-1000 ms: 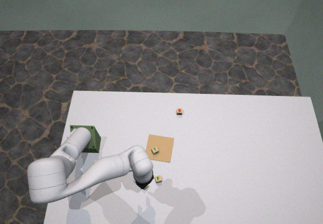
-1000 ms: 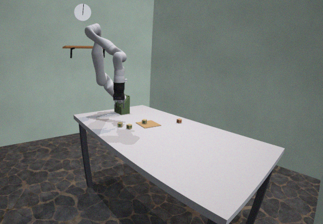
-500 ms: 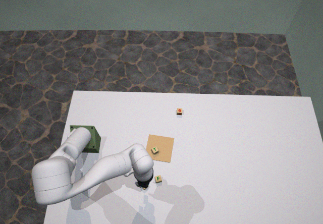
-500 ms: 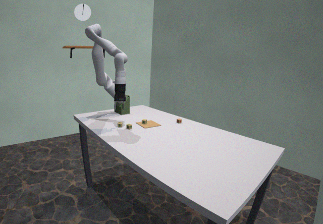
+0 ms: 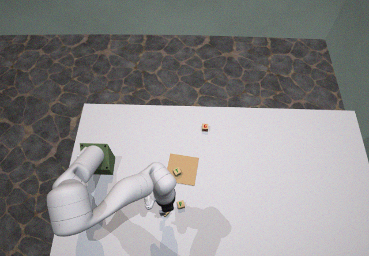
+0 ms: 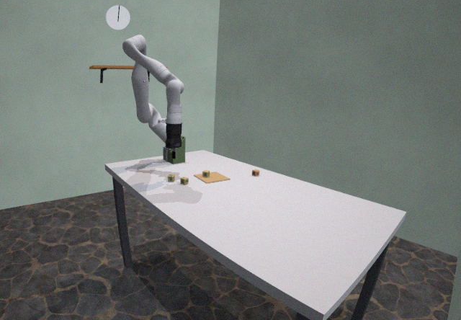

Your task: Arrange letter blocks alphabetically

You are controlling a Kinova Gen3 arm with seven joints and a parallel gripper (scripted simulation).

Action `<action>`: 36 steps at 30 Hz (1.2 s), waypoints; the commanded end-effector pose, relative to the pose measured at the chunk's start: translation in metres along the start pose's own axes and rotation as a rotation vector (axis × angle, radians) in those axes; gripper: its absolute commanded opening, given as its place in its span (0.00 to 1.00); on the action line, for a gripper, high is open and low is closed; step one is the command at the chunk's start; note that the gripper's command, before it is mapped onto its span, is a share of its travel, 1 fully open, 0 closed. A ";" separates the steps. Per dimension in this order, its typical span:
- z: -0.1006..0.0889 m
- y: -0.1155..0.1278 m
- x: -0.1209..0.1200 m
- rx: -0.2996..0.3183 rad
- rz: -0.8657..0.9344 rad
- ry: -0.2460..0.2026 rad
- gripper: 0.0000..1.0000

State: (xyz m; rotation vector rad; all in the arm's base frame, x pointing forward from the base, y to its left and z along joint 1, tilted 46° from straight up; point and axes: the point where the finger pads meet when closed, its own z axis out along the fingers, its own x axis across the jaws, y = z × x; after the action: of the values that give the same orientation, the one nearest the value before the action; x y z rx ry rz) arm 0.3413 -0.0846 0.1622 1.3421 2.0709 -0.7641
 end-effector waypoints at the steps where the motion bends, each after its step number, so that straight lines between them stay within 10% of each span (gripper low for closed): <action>1: 0.005 -0.002 -0.001 0.010 -0.080 0.004 1.00; 13: 0.017 0.004 0.001 0.000 -0.480 0.013 1.00; 36: 0.020 0.006 0.002 -0.004 -0.581 0.016 1.00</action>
State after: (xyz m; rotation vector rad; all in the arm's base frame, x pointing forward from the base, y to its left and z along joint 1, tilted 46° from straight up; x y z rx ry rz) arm 0.3485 -0.0959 0.1463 0.7350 2.5018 -0.9796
